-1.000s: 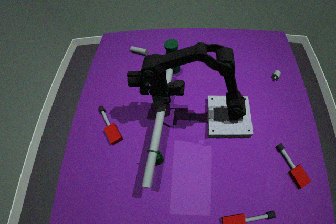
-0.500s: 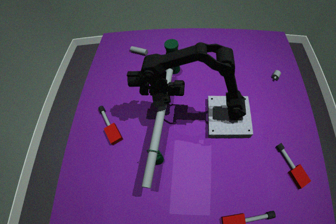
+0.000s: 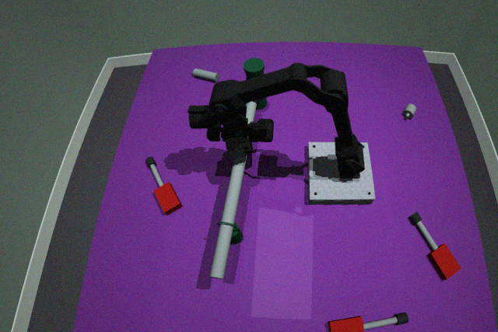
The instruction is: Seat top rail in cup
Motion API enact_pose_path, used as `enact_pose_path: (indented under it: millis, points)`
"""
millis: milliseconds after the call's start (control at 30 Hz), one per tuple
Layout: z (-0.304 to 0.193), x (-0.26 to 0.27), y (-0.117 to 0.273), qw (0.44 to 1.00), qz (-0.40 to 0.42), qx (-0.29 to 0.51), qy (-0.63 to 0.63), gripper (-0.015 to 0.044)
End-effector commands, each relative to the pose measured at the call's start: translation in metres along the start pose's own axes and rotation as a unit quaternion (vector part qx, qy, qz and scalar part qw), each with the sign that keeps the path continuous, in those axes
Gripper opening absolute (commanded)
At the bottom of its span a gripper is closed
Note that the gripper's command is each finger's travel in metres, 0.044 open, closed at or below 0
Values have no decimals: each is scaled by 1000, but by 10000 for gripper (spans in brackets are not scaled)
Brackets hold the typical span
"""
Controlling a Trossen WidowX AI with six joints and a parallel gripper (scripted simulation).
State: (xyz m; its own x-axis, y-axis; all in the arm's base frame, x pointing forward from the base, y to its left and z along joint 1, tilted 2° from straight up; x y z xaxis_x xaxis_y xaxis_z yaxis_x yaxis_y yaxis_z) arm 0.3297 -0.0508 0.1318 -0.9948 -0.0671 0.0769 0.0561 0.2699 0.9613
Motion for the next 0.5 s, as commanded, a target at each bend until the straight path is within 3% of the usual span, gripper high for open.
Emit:
enact_pose_path:
  millis: [0, 467]
  points:
    - [2, -1, 1, 1000, -2, -1, -1, 0]
    - [0, 0, 0, 1000, 0, 0, 0, 0]
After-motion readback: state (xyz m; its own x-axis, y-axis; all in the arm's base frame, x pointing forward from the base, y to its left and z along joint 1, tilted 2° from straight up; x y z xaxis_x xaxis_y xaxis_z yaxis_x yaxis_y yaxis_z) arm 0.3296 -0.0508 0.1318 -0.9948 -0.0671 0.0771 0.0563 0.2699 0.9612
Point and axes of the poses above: the point midway between the two fingers, 35 mm back from their tips, its own y axis back along the fingers, its own x axis across the jaws, z = x × y, the point moved 2 cm from there along y, back along the fingers, and after that the axes turned 8 degrees about y, right-handed, at the moved point
